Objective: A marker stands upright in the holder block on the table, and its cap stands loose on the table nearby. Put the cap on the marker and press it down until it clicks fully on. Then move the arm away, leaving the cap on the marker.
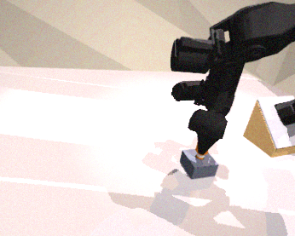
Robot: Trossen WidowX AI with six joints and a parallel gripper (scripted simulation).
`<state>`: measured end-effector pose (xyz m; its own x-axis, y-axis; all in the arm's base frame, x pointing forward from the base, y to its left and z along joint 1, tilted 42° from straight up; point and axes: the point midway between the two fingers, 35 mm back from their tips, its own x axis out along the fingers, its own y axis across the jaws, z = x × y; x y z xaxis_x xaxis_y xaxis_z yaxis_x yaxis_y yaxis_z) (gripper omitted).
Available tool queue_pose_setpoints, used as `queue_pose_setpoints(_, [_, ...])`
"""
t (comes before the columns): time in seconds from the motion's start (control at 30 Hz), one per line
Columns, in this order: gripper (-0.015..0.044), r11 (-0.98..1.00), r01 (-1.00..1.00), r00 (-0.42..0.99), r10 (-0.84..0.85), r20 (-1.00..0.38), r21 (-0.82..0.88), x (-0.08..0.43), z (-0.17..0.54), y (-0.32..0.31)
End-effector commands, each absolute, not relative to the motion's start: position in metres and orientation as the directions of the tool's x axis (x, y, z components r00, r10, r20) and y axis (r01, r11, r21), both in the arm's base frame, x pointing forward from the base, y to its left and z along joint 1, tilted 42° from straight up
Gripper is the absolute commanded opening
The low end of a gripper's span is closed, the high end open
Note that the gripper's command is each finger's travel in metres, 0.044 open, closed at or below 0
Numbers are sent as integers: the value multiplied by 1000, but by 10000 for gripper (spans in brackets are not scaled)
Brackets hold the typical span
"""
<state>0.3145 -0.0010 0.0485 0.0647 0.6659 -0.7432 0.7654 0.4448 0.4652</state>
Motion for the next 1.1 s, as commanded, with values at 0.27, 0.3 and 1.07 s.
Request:
queue_pose_setpoints(0.27, [387, 480, 724, 74, 660, -748, 496, 311, 99, -48])
queue_pose_setpoints(0.3, [361, 521, 672, 74, 660, -748, 527, 311, 98, -48])
queue_pose_setpoints(1.07, [0, 733, 137, 75, 663, -745, 666, 312, 92, -43])
